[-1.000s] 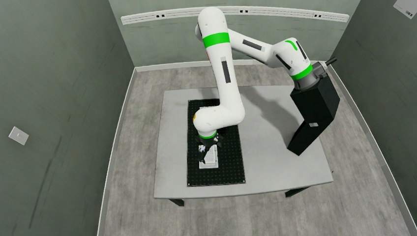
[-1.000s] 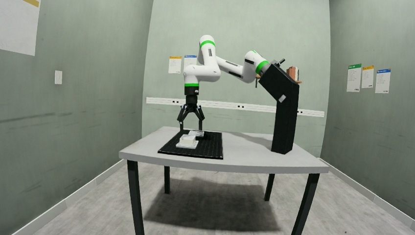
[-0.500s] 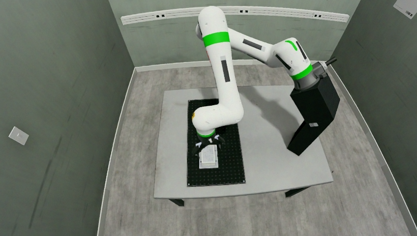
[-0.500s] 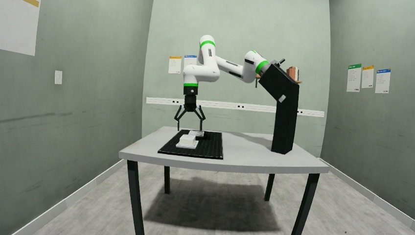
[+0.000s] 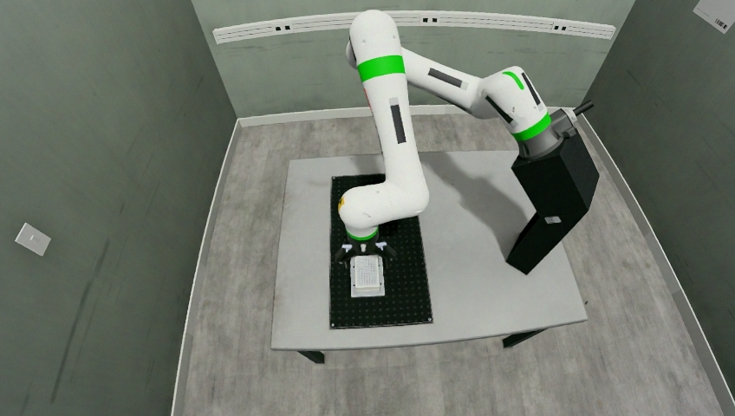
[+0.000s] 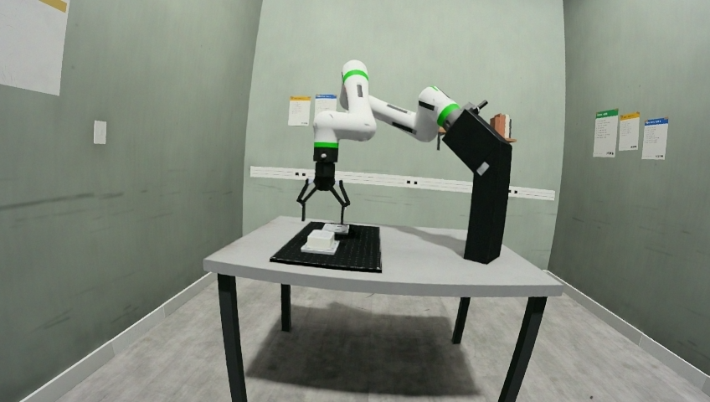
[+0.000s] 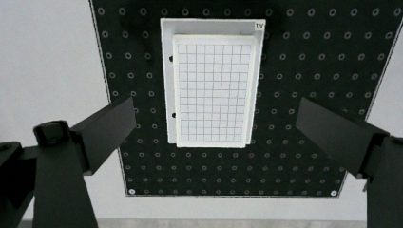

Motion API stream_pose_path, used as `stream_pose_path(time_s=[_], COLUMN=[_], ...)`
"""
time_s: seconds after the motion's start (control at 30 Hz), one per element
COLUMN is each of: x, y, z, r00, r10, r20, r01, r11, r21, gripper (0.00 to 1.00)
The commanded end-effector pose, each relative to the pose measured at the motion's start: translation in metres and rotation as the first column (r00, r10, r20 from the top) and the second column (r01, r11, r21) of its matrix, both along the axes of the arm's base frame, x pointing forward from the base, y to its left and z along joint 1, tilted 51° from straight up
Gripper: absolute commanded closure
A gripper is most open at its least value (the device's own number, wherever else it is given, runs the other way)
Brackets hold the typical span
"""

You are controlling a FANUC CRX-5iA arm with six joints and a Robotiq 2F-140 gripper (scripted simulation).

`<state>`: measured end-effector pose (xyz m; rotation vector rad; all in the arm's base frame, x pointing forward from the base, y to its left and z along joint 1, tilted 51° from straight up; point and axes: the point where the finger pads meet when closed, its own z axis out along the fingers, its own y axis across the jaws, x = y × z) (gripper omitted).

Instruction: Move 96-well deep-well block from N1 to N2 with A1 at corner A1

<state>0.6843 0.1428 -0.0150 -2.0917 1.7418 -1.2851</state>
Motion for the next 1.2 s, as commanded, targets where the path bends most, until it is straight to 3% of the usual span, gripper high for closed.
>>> stream_pose_path(time_s=[0.0,1.17], x=[0.0,0.026], y=[0.001,-0.015], z=[0.001,-0.023], r00=[1.0,1.0], r10=[-0.001,-0.001], r20=[0.013,0.013], r01=[0.0,0.0], r11=[1.0,1.0], r21=[0.006,0.006], gripper=[0.0,0.0])
